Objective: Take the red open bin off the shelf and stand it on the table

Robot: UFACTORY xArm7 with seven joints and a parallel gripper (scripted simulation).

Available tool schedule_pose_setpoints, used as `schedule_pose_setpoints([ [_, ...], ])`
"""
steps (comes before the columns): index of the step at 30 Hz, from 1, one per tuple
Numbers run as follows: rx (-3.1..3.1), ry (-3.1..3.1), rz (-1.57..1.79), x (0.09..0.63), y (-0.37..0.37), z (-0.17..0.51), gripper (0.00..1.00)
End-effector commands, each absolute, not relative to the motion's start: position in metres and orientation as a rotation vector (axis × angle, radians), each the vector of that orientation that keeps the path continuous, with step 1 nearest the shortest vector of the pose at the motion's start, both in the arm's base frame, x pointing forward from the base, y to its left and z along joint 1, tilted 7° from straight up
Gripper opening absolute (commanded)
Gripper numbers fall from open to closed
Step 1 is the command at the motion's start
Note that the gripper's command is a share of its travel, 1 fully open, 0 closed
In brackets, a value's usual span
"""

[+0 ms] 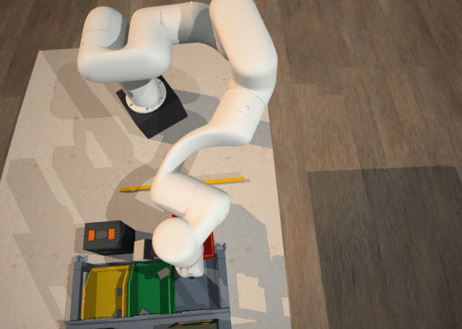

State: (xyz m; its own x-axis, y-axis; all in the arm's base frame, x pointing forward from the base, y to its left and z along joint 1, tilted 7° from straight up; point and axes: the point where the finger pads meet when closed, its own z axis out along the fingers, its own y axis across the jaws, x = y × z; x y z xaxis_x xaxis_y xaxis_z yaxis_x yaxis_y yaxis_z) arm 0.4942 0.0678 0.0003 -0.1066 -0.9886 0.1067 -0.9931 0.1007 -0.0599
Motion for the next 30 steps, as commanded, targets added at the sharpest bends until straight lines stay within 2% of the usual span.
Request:
schedule_pose_setpoints([
  [1, 2.075, -2.303, 0.184, 0.4953, 0.0683, 0.0036, 0.00],
  [30, 2.075, -2.303, 0.184, 0.4951, 0.0687, 0.0074, 0.00],
])
